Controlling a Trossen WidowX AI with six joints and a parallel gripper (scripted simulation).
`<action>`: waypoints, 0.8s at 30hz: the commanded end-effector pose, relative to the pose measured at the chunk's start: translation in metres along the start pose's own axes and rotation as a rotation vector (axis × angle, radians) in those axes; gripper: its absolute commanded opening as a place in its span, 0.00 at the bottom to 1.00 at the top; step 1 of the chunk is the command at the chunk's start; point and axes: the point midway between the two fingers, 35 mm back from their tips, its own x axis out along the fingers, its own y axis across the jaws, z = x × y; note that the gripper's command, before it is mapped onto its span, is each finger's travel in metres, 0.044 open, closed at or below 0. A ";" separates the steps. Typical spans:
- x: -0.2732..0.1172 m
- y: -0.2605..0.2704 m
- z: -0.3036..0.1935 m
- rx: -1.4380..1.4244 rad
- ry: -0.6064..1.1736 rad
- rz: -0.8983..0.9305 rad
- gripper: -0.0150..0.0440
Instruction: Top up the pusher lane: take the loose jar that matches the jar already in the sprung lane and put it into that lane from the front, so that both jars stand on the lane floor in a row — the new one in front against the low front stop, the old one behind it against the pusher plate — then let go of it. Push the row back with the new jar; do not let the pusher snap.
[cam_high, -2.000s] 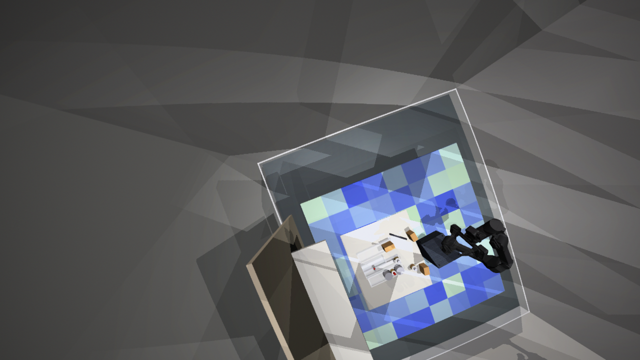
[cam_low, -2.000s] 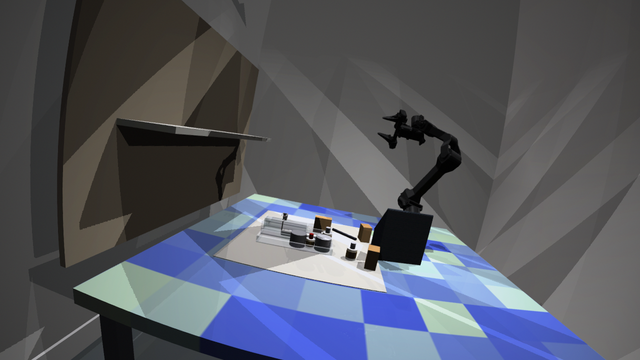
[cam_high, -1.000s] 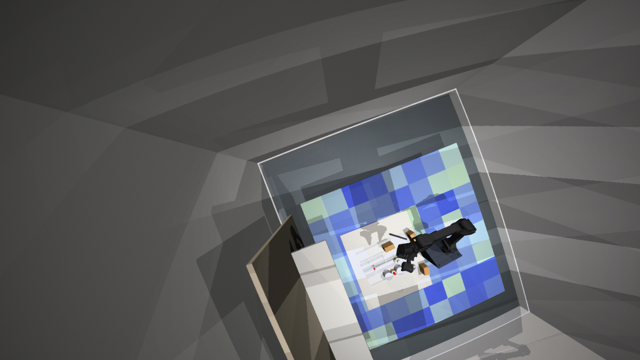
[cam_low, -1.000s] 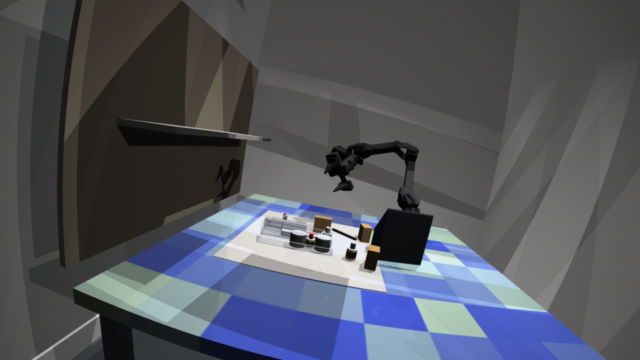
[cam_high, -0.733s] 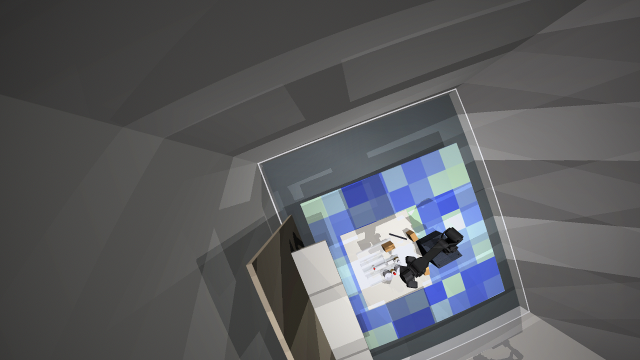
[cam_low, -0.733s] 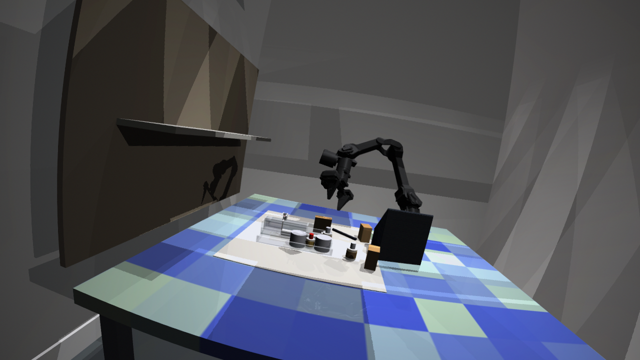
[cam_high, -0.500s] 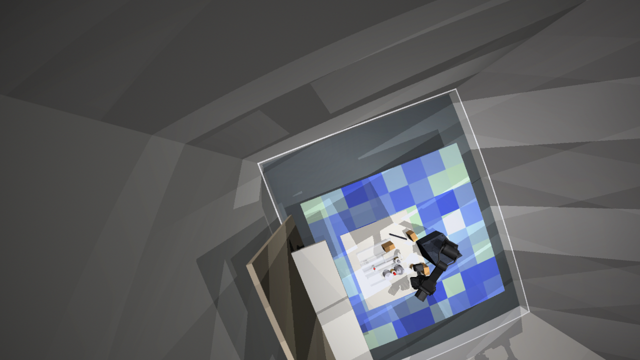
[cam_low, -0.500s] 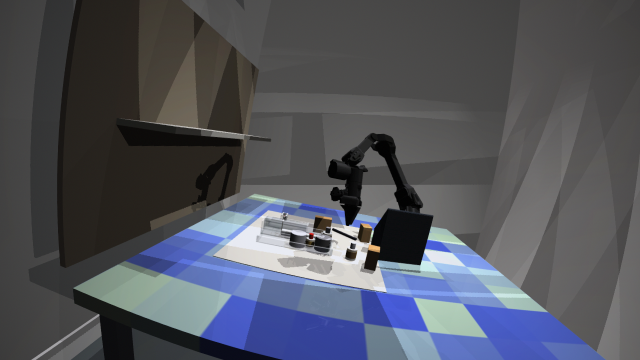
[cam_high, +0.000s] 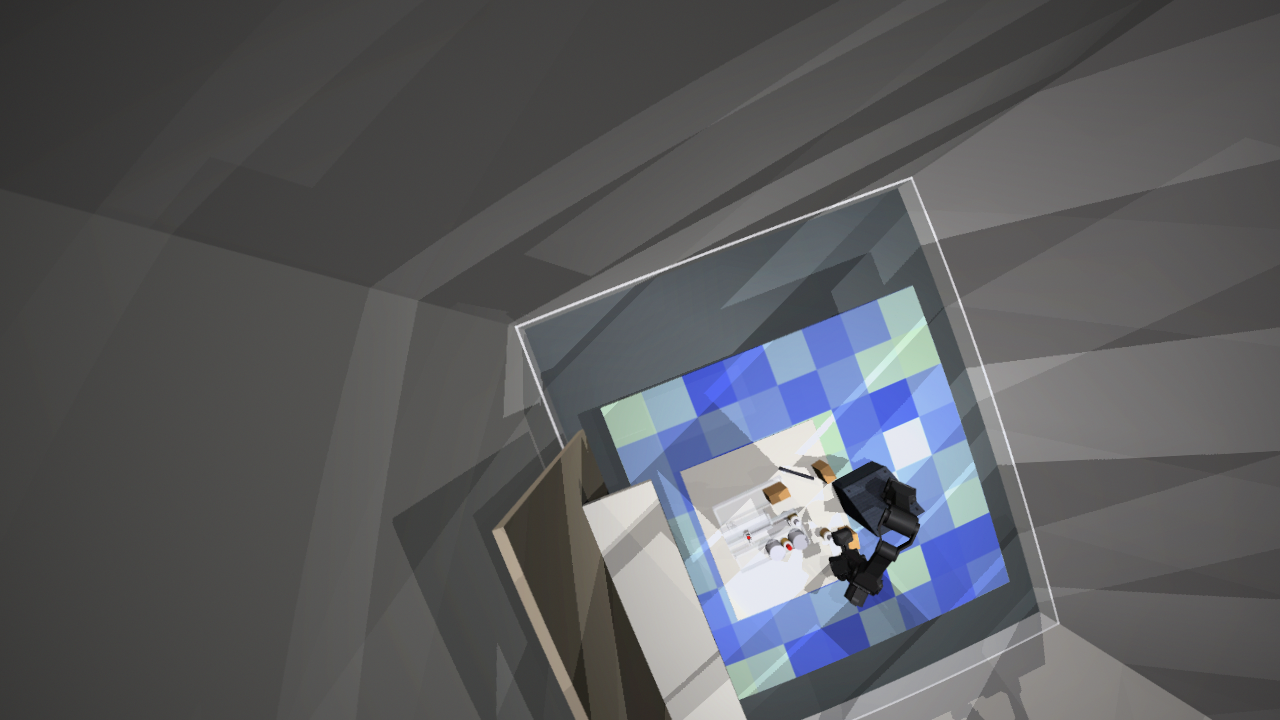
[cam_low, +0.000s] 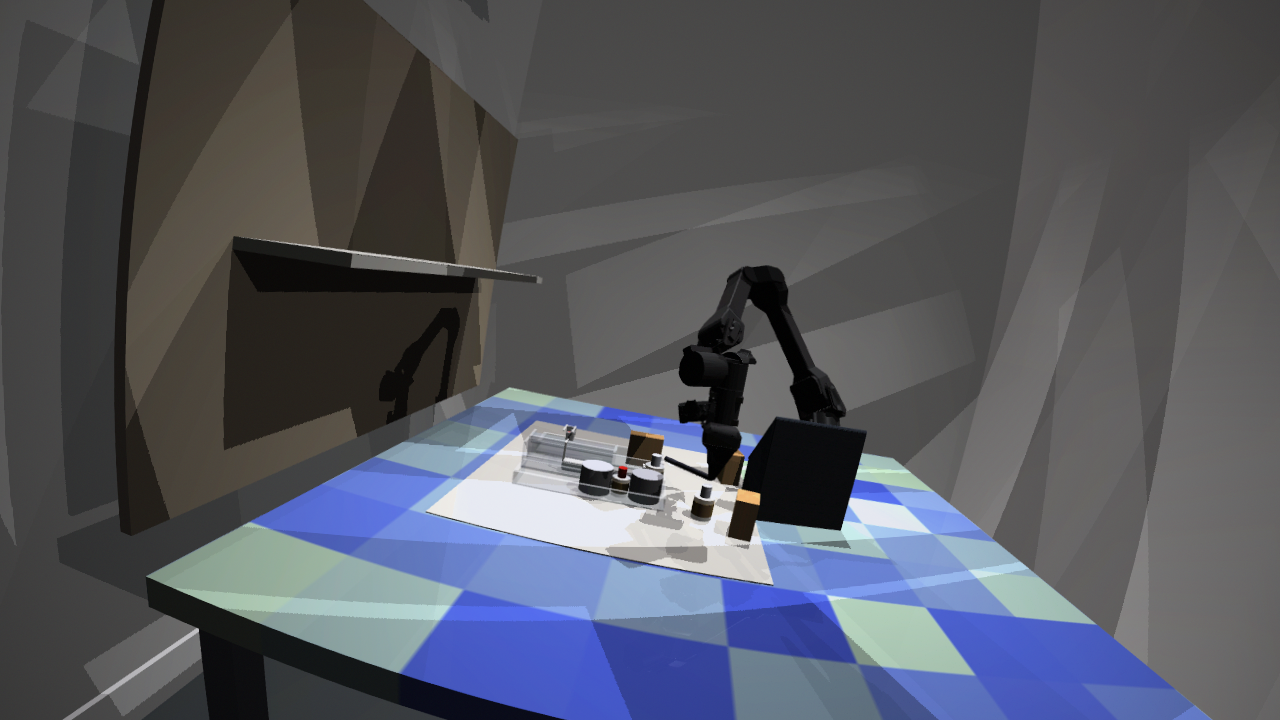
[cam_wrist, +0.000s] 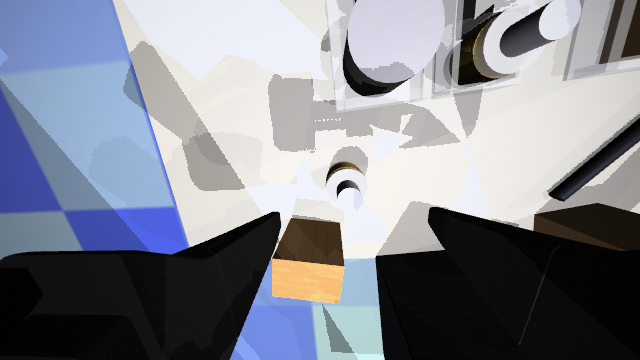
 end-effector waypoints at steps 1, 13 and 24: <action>0.016 -0.001 -0.001 -0.012 0.000 -0.011 1.00; 0.035 -0.002 -0.001 -0.012 -0.001 -0.012 1.00; 0.053 -0.002 0.000 -0.012 -0.001 -0.012 1.00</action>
